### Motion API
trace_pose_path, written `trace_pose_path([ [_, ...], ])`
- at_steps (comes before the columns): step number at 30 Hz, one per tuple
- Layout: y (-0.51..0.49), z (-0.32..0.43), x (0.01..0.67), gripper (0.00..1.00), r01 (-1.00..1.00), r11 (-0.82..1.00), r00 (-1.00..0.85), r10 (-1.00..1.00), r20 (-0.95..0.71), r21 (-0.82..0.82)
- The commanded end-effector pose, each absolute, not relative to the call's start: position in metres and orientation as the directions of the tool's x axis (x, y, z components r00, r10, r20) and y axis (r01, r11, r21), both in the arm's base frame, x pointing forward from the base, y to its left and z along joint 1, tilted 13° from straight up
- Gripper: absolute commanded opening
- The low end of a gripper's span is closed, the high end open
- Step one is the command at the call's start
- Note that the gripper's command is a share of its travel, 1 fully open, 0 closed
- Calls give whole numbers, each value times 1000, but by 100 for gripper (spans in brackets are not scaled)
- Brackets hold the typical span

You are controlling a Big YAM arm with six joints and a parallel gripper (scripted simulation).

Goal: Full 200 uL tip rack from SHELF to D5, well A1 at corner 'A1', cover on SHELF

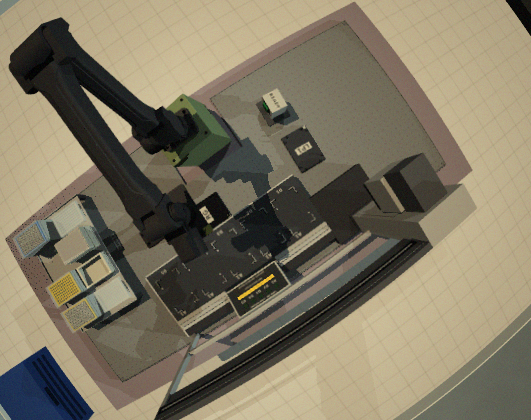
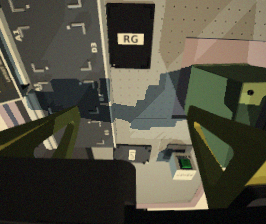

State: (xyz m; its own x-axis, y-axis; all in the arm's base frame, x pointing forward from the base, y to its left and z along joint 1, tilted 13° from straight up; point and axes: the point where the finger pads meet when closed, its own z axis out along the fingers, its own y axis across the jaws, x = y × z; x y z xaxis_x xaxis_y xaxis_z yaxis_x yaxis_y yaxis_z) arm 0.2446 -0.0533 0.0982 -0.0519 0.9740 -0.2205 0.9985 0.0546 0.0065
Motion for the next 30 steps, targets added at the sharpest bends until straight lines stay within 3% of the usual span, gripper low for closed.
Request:
trace_pose_path([
  [1,-72,130,271,100,994,26,0,972,-235,106],
  [30,-204,152,271,100,997,27,-8,967,-255,72],
])
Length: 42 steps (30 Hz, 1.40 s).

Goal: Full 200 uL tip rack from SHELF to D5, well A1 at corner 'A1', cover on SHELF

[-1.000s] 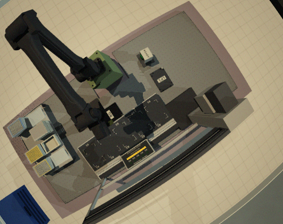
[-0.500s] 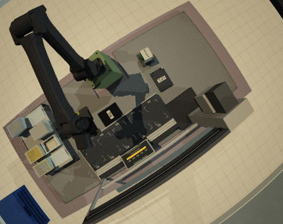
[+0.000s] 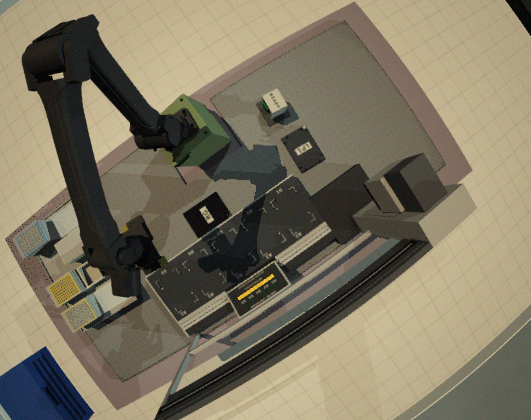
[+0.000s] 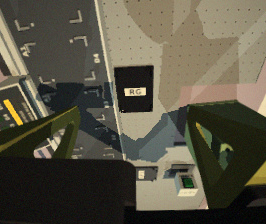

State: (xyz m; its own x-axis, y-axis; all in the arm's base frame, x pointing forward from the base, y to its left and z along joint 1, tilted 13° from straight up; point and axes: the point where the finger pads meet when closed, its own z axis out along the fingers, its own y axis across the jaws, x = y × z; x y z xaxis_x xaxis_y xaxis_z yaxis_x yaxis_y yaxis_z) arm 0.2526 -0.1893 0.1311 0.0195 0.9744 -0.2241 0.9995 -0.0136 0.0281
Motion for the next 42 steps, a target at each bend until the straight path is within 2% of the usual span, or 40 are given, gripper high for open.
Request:
trace_pose_path([
  [1,-208,153,270,100,997,27,-9,967,-253,66],
  [32,-351,185,268,100,999,26,-14,967,-254,45],
  [42,-367,191,282,100,998,50,-38,966,-257,42],
])
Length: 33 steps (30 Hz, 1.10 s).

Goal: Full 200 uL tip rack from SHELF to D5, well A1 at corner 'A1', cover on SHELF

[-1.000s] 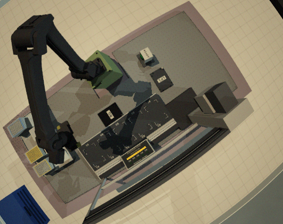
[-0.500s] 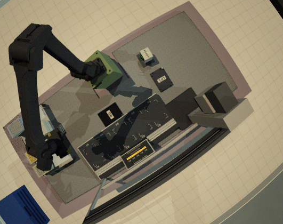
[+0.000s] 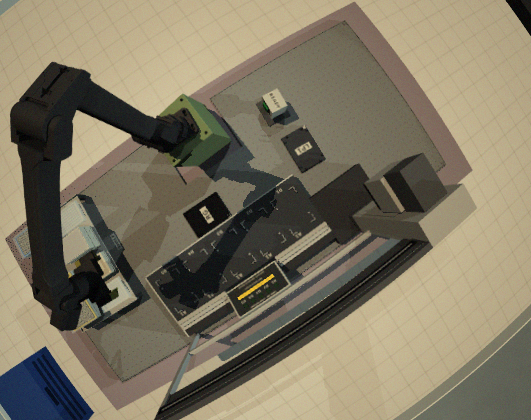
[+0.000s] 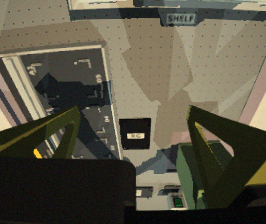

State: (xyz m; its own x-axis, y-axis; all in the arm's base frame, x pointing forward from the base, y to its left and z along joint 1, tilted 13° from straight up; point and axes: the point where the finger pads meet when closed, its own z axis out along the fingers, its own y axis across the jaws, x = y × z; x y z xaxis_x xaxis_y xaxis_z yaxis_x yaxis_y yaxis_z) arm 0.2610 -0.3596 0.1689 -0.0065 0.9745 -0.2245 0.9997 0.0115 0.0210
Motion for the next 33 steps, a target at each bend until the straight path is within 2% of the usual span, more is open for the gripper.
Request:
trace_pose_path([
  [1,-367,191,287,100,999,29,-16,966,-257,46],
  [10,-364,191,322,100,998,29,-16,967,-256,48],
  [33,-474,216,316,100,999,27,-14,966,-259,44],
])
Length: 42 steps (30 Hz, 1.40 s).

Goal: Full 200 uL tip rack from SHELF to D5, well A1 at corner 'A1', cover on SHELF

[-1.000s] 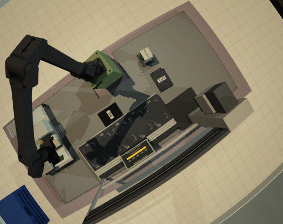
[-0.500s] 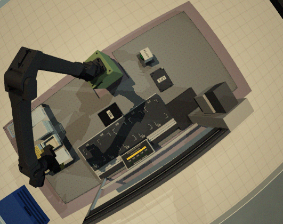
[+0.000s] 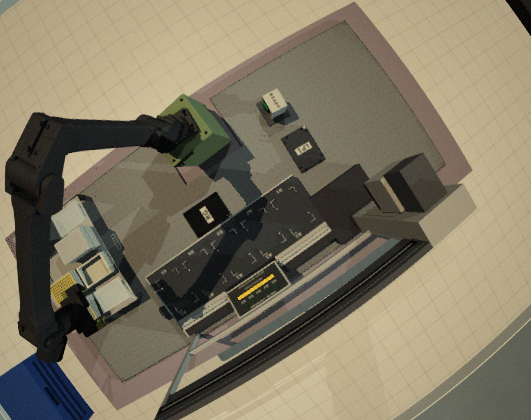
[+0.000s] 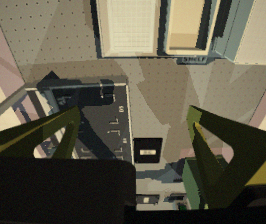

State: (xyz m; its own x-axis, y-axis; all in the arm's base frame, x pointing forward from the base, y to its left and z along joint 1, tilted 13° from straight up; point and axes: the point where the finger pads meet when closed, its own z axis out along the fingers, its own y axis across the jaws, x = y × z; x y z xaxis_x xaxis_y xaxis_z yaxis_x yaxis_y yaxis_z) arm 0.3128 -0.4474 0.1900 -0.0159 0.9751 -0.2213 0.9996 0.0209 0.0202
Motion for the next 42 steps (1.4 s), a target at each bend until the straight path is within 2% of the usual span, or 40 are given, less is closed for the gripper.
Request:
trace_pose_path([
  [1,-478,217,316,100,999,27,-14,966,-259,44],
  [42,-648,258,318,100,999,27,-15,964,-266,40],
])
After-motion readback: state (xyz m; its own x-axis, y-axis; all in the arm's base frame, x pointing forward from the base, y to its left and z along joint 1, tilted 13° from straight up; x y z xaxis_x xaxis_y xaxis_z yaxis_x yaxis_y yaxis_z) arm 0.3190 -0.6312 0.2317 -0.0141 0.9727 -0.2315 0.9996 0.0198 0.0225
